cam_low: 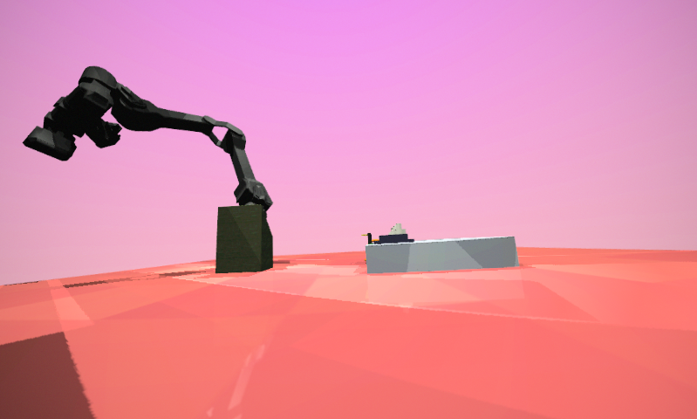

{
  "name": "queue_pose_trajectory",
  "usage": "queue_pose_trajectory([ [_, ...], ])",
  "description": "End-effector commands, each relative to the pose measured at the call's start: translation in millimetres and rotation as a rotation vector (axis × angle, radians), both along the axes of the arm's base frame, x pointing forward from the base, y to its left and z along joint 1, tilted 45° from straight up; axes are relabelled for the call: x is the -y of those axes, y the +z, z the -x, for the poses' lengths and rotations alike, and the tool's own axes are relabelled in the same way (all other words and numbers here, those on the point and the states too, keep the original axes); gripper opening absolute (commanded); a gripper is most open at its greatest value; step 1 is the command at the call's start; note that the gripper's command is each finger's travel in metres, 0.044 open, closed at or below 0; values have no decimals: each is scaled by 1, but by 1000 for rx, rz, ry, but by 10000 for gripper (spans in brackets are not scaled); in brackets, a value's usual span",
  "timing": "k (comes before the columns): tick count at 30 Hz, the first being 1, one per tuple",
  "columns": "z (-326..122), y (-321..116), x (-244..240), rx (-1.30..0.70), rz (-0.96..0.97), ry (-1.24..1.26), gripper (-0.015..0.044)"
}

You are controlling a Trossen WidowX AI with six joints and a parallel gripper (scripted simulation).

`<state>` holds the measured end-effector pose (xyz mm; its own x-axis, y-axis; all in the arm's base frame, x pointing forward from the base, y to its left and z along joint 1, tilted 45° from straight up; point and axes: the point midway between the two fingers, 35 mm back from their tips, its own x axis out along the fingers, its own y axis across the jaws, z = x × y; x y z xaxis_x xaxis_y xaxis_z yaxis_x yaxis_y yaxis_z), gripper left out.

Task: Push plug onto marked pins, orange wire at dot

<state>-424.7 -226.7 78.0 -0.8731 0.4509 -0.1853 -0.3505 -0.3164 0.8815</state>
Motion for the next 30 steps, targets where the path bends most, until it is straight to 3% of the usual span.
queue_pose_trajectory([
  [1, -10, 6, 16, 15, -5, 66, 115],
  [30, -75, 35, 100, 69, -78, 402, 115],
])
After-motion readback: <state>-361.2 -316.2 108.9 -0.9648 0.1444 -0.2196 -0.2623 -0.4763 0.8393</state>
